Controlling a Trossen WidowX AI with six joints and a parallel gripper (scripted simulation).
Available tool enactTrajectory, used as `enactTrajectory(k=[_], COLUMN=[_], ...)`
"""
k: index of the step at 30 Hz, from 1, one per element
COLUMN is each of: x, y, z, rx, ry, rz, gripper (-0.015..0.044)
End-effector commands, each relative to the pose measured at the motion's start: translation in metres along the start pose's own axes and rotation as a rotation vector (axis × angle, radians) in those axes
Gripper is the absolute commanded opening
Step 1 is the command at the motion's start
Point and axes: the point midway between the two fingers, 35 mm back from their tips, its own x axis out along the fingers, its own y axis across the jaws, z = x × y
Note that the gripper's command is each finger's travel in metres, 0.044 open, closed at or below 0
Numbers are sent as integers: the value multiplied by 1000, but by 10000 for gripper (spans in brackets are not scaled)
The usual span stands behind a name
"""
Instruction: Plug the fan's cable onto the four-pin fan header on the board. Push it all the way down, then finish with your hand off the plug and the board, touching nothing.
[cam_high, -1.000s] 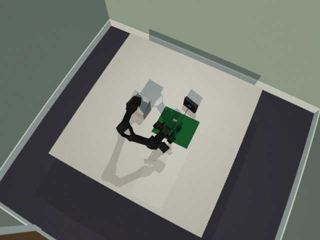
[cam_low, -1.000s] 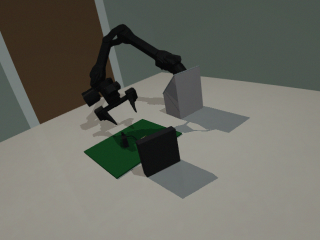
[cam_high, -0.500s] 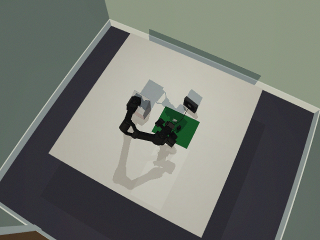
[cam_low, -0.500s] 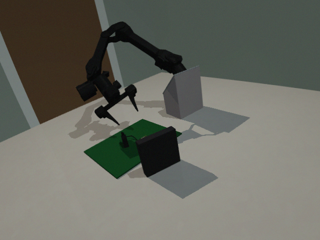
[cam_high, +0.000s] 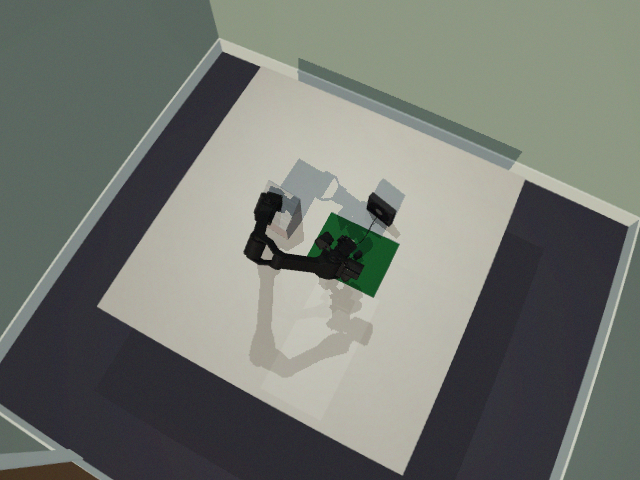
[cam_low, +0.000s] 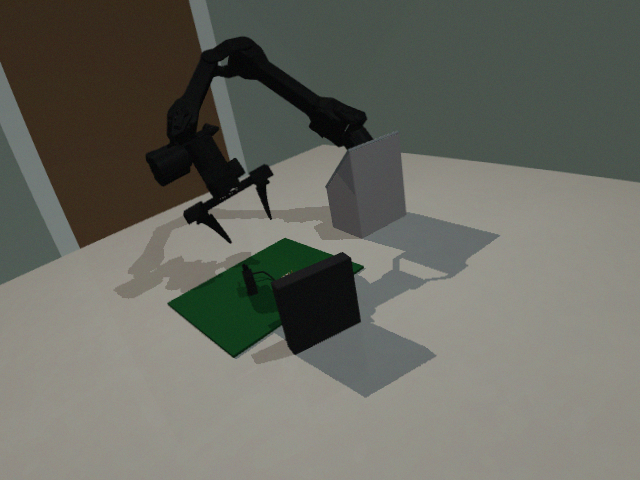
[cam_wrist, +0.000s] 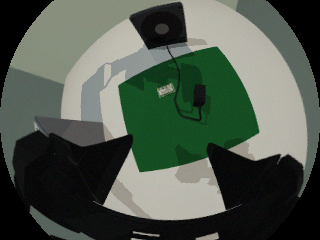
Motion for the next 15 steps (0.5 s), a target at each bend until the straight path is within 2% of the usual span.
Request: enactTrajectory(k=[1,15], x=[-8,-40], y=[-3,-10], z=[2,13], rx=[25,94], ry=[80,291], rz=[-55,-284], gripper=[440,440])
